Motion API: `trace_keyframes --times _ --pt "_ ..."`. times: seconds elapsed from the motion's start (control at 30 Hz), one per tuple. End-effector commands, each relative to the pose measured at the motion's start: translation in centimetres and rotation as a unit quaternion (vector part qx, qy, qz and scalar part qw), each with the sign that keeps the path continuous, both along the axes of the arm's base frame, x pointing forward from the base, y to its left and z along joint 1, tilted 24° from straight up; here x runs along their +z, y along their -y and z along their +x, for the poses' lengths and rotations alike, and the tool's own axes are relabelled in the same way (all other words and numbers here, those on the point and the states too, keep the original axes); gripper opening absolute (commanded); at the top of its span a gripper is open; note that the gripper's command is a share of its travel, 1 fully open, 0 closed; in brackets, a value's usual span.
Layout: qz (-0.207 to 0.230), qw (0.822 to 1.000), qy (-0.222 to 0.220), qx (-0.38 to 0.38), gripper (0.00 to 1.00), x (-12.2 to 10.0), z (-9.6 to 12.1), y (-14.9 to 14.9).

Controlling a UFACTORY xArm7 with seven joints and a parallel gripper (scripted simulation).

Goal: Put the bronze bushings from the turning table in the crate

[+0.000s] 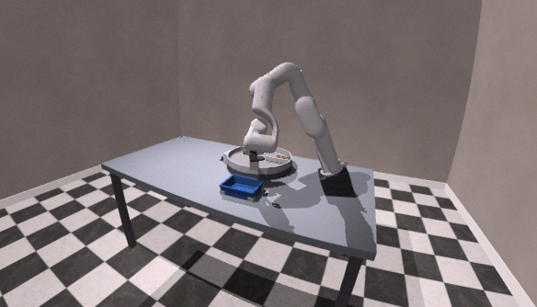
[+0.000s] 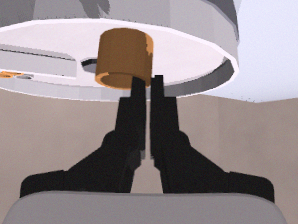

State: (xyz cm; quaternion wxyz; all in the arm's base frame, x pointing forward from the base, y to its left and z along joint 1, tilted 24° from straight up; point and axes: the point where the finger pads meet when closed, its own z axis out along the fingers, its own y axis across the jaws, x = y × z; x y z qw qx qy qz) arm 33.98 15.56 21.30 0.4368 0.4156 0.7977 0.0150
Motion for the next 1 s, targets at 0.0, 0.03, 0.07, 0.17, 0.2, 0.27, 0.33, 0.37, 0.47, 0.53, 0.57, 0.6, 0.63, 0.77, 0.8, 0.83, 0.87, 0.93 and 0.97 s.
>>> trace_keyframes --times 0.0,0.03,0.07,0.17,0.2,0.27,0.33,0.37,0.47,0.53,0.57,0.6,0.63,0.77,0.8,0.83,0.87,0.93,0.97 --pt "-0.03 0.998 0.014 0.059 0.0 0.7 -0.2 -4.4" --pt "-0.034 0.997 0.016 0.069 0.0 0.7 -0.3 -5.2" --pt "-0.038 0.996 0.018 0.08 0.0 0.8 -0.4 -5.9" --pt "-0.049 0.993 0.023 0.106 0.0 1.0 -0.6 -7.8" --pt "-0.053 0.992 0.025 0.116 0.0 1.1 -0.6 -8.5" --pt "-0.053 0.992 0.025 0.116 0.0 1.1 -0.6 -8.5" --pt "-0.06 0.989 0.028 0.134 0.0 1.3 -0.7 -9.7" --pt "-0.063 0.988 0.029 0.14 0.0 1.4 -0.8 -10.2" --pt "-0.069 0.985 0.032 0.154 0.0 1.5 -0.9 -11.2" --pt "-0.071 0.984 0.033 0.159 0.0 1.5 -1.0 -11.6" --pt "-0.071 0.984 0.033 0.16 0.0 1.5 -1.0 -11.6" --pt "-0.071 0.984 0.033 0.16 0.0 1.6 -1.0 -11.7" --pt "-0.072 0.984 0.034 0.161 0.0 1.6 -1.0 -11.7" --pt "-0.072 0.984 0.034 0.161 0.0 1.6 -1.0 -11.7" --pt "-0.072 0.984 0.034 0.161 0.0 1.6 -1.0 -11.7" --pt "-0.072 0.984 0.034 0.161 0.0 1.6 -1.0 -11.7" --pt "-0.072 0.984 0.034 0.161 0.0 1.6 -1.0 -11.7" --pt "-0.072 0.984 0.034 0.161 0.0 1.6 -1.0 -11.7" --pt "-0.072 0.984 0.034 0.161 0.0 1.6 -1.0 -11.7"
